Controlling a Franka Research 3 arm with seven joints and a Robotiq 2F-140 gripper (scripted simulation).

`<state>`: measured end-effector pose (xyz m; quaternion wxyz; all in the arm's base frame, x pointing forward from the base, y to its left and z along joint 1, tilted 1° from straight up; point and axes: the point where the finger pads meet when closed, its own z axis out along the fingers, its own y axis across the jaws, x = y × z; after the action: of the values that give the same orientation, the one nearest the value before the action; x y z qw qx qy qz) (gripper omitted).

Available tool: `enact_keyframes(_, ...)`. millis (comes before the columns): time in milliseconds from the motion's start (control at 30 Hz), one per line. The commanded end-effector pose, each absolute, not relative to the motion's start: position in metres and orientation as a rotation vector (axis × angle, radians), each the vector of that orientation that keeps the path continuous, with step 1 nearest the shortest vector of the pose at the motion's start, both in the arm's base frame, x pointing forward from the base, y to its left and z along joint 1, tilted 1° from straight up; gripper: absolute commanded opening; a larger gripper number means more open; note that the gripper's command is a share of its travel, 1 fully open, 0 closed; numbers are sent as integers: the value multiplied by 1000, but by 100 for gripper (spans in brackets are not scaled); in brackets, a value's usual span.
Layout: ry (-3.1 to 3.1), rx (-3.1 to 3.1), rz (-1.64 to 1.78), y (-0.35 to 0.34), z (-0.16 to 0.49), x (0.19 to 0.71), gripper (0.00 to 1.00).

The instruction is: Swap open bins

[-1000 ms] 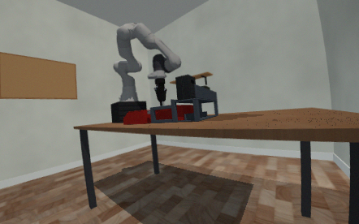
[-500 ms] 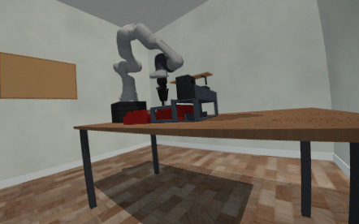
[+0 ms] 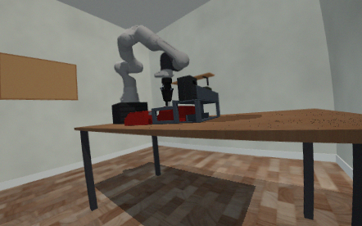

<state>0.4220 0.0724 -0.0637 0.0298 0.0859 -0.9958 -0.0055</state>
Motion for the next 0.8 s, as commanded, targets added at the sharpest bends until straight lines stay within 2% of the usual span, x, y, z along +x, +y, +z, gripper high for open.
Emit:
enact_keyframes(0, -2961, 378, 40, 62, -56, 414, 0)
enact_keyframes(767, -2934, 374, 44, 62, -55, 415, 0)
